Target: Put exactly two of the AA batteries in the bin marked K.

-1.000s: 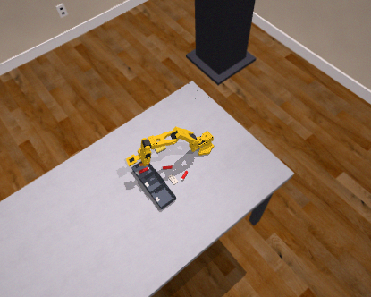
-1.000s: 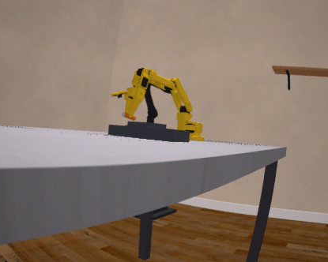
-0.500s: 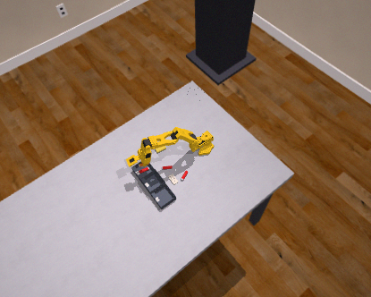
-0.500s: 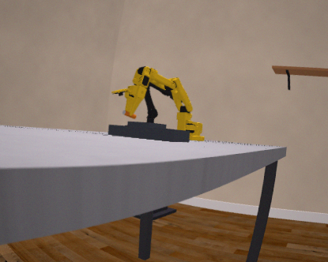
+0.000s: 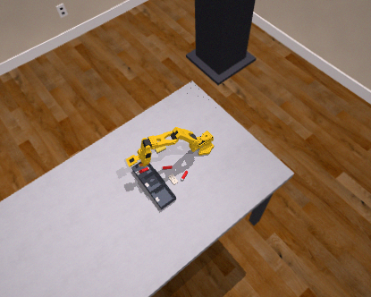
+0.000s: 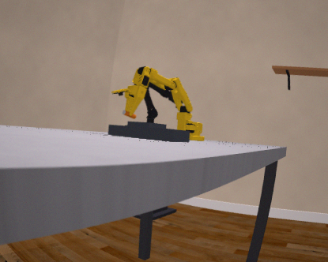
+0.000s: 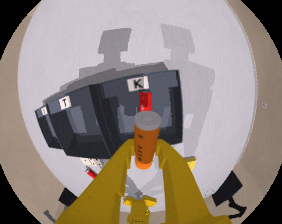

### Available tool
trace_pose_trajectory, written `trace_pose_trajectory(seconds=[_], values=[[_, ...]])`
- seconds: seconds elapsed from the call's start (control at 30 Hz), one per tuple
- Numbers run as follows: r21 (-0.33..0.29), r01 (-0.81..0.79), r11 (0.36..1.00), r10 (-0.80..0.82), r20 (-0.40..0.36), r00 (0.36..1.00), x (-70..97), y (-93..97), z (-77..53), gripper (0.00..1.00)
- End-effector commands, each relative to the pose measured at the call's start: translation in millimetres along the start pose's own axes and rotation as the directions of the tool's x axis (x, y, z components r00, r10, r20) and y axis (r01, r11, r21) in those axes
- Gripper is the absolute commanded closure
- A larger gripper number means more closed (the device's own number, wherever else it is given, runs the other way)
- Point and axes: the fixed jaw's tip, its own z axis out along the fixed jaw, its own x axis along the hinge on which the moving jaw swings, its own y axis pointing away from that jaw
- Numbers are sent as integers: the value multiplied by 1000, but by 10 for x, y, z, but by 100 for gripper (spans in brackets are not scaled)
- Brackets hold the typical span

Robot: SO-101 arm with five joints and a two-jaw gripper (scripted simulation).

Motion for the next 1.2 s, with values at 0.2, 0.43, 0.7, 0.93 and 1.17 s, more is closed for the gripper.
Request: trace_pose_trajectory(seconds=[0.2, 0.43, 0.7, 0.93, 1.17], values=[[-2, 17, 1000, -17, 61, 998, -66, 20, -81, 100], [-2, 17, 1000, -17, 61, 998, -62, 20, -61, 100], [-2, 17, 1000, -17, 61, 998, -62, 20, -60, 100], [-2, 17, 1000, -17, 61, 998, -60, 20, -47, 100], [-2, 17, 1000, -17, 61, 998, -56, 20, -20, 100]])
